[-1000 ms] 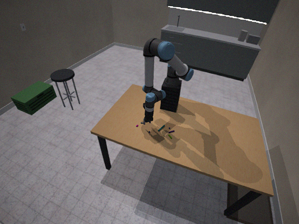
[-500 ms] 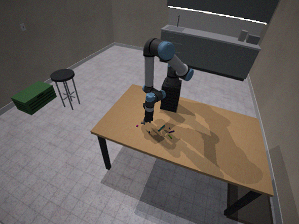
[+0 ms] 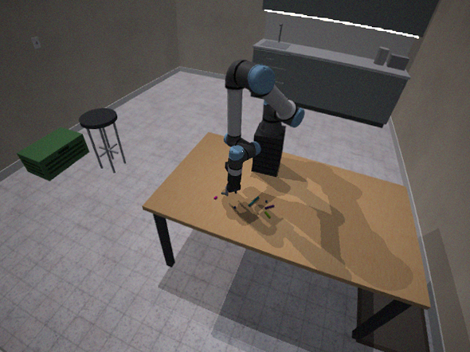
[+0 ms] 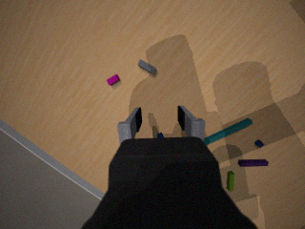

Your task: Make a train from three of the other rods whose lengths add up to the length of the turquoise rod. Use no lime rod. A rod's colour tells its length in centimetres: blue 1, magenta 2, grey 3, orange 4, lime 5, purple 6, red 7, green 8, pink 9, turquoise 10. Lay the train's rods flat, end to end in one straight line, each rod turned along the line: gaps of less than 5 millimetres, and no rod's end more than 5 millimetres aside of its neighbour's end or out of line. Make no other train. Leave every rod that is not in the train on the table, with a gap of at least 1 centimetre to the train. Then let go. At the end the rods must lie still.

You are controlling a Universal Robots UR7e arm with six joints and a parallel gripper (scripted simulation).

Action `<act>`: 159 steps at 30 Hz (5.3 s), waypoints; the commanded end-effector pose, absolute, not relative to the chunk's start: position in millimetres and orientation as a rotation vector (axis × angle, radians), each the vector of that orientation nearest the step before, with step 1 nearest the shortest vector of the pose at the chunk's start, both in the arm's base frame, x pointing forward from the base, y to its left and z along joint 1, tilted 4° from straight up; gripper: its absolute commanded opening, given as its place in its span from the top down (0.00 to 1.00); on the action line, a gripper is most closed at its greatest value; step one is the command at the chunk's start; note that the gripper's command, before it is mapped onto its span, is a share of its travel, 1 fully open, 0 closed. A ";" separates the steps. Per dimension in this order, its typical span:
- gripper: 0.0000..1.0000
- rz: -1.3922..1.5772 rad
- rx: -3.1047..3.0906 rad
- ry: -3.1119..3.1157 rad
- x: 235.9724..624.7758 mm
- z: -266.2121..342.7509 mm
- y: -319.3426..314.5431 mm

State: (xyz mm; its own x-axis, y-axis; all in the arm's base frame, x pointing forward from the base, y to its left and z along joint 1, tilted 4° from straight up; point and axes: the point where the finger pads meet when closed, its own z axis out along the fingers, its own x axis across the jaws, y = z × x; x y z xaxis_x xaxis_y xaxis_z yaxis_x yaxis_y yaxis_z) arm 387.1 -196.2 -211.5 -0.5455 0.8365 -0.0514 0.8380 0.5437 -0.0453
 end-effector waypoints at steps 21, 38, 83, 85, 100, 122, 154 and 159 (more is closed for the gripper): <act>0.00 -0.102 1.483 2.736 388.9 -210.2 -196.9; 0.00 -0.102 1.483 2.736 388.9 -210.2 -196.9; 0.00 -0.090 2.036 2.342 381.6 -212.2 -177.3; 0.00 -0.089 2.074 2.306 381.5 -212.3 -176.1; 0.00 -0.078 2.429 1.917 380.3 -213.6 -161.7; 0.00 -0.057 2.820 1.247 384.0 -214.9 -142.6; 0.00 -0.023 3.067 0.220 396.0 -216.2 -123.8; 0.00 -0.017 3.074 0.027 398.4 -216.4 -121.4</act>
